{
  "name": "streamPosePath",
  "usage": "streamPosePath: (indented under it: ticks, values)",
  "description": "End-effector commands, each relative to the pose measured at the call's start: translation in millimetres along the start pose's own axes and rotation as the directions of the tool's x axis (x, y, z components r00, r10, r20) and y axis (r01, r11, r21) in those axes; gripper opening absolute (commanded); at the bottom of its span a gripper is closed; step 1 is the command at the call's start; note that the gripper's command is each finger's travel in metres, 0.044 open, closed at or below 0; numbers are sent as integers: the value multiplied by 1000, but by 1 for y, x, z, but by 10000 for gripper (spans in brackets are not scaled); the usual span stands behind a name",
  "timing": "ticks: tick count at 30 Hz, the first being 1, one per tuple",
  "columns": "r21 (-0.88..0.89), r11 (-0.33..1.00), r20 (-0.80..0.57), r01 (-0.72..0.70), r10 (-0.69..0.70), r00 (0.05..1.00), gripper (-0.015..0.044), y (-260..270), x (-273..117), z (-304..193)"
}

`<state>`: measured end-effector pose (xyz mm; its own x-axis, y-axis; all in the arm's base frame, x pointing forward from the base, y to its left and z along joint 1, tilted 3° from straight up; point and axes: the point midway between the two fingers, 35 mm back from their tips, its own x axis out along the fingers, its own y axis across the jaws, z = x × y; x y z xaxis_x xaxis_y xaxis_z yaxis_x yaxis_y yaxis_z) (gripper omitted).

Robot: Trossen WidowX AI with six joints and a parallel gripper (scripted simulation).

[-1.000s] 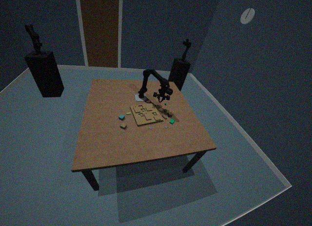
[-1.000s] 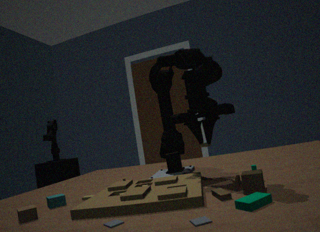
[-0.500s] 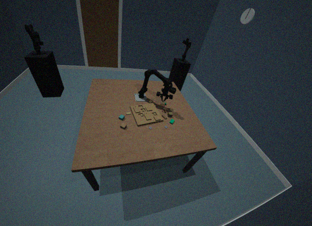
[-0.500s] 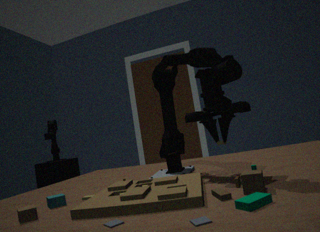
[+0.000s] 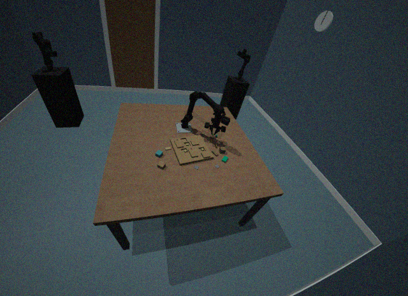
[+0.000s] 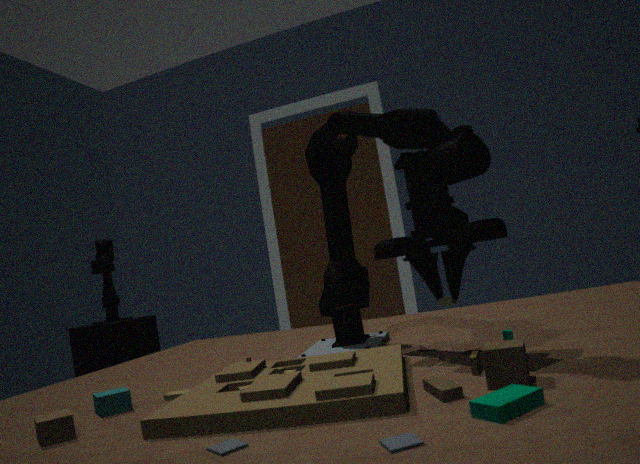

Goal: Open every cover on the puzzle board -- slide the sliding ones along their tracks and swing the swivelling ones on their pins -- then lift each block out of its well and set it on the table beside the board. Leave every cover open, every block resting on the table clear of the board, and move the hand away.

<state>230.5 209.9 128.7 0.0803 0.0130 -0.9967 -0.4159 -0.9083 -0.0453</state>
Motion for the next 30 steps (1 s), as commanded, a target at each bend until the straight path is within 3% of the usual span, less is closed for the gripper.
streamPosePath:
  ticks: [1, 30]
  values:
    - [4, 1000, 0, -8, 8, 1000, 80, 0, 8, -1]
    - [4, 1000, 0, -8, 8, 1000, 80, 0, 56, 0]
